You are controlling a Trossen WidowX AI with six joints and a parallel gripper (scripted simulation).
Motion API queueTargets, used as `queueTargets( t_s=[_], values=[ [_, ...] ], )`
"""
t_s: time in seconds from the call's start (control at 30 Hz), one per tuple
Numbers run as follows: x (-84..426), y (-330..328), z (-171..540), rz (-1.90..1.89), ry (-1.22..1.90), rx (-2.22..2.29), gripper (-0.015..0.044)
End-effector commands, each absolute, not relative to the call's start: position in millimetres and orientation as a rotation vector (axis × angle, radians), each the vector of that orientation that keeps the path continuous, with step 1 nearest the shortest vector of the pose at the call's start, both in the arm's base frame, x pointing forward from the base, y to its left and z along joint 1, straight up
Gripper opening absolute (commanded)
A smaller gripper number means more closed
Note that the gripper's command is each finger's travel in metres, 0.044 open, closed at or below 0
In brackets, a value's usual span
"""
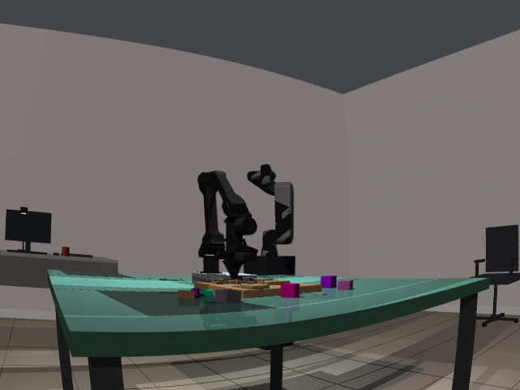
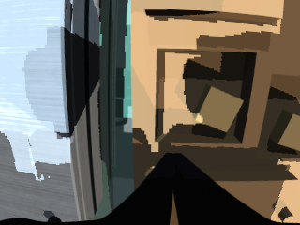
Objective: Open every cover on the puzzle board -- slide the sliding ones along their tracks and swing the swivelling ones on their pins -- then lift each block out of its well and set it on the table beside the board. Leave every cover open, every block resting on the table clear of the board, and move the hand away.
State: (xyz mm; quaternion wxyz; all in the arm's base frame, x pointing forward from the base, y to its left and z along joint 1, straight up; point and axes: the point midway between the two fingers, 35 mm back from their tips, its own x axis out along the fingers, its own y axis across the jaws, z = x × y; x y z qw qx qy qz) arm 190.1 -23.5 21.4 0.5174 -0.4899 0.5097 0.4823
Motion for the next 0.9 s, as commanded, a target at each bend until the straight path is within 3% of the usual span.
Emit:
queueTargets(
  t_s=[0.0,0.87],
  values=[
    [191,-24,26,1.160,1.218,-1.182,0.0000],
    [191,-25,60,1.160,1.218,-1.183,0.0000]
  ],
)
